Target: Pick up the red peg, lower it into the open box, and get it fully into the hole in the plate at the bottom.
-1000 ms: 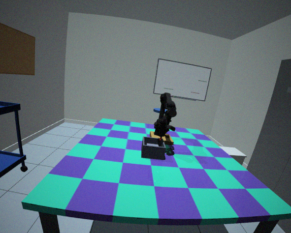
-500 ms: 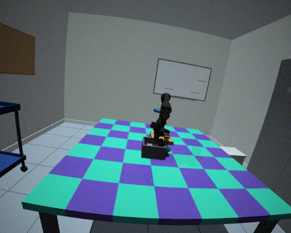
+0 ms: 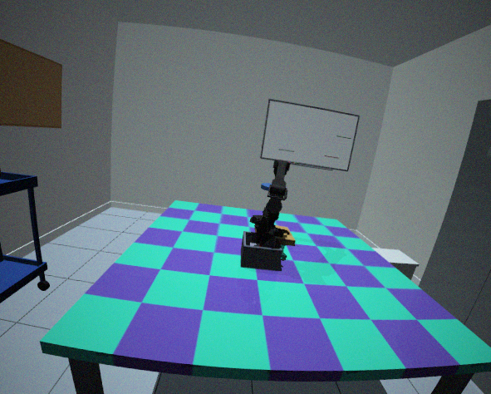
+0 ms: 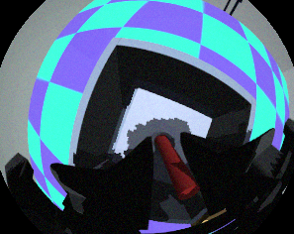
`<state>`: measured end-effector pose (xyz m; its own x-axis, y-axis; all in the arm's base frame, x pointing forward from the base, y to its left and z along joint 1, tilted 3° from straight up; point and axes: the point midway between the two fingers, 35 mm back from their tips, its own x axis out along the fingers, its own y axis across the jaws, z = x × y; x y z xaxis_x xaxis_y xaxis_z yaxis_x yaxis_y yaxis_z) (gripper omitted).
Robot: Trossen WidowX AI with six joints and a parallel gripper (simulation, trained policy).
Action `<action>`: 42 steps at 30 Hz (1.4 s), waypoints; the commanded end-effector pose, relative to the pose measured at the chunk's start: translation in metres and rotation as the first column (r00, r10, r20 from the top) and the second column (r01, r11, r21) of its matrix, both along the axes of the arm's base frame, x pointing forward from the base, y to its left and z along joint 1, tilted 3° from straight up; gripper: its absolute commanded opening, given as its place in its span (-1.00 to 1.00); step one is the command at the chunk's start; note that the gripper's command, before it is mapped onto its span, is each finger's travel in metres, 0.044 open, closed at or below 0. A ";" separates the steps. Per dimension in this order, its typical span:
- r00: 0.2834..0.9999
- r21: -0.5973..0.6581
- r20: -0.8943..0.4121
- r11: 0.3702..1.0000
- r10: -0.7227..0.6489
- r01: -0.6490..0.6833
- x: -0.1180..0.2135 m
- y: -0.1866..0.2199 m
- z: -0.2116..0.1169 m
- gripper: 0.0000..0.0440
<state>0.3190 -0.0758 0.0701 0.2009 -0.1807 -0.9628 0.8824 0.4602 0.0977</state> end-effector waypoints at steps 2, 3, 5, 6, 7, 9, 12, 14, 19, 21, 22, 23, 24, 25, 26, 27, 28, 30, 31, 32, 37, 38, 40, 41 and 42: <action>0.999 0.000 -0.033 1.000 0.018 -0.018 0.001 -0.002 -0.004 -0.35; 0.999 0.000 -0.038 1.000 0.021 -0.021 0.002 -0.002 -0.005 -0.34; 0.998 0.000 -0.048 1.000 0.029 -0.029 0.003 -0.002 -0.004 -0.33; 0.998 0.000 -0.052 0.999 0.033 -0.033 0.004 -0.002 -0.004 -0.33; 0.998 -0.001 -0.056 0.999 0.038 -0.038 0.004 -0.002 -0.003 -0.32; 0.997 -0.002 -0.063 0.999 0.048 -0.049 0.006 -0.002 -0.002 -0.32; 0.995 -0.004 -0.071 0.998 0.066 -0.066 0.008 -0.002 0.000 -0.30; 0.994 -0.006 -0.076 0.997 0.078 -0.079 0.010 -0.002 0.002 -0.29; 0.990 -0.010 -0.089 0.994 0.106 -0.108 0.012 -0.003 0.005 -0.25; 0.989 -0.012 -0.094 0.993 0.117 -0.118 0.013 -0.003 0.007 -0.24; 0.988 -0.013 -0.096 0.992 0.122 -0.123 0.014 -0.003 0.007 -0.23; 0.987 -0.014 -0.099 0.992 0.126 -0.128 0.014 -0.004 0.008 -0.23; 0.986 -0.014 -0.102 0.991 0.131 -0.133 0.014 -0.004 0.008 -0.22; 0.985 -0.015 -0.104 0.990 0.135 -0.138 0.014 -0.004 0.009 -0.22; 0.984 -0.016 -0.107 0.990 0.140 -0.142 0.015 -0.005 0.009 -0.21; 0.984 -0.017 -0.109 0.989 0.144 -0.147 0.015 -0.005 0.010 -0.20; 0.983 -0.018 -0.112 0.988 0.148 -0.151 0.015 -0.005 0.010 -0.20; 0.981 -0.019 -0.117 0.987 0.156 -0.159 0.016 -0.006 0.011 -0.19; 0.980 -0.019 -0.119 0.986 0.159 -0.163 0.016 -0.006 0.011 -0.18; 0.979 -0.020 -0.121 0.986 0.163 -0.167 0.016 -0.007 0.012 -0.18; 0.975 -0.023 -0.132 0.983 0.179 -0.184 0.017 -0.008 0.014 -0.15; 0.974 -0.023 -0.133 0.982 0.182 -0.187 0.017 -0.009 0.014 -0.14; 0.973 -0.024 -0.137 0.981 0.188 -0.193 0.017 -0.009 0.015 -0.13; 0.972 -0.025 -0.139 0.980 0.191 -0.196 0.017 -0.010 0.015 -0.13; 0.971 -0.025 -0.140 0.980 0.194 -0.199 0.017 -0.010 0.016 -0.12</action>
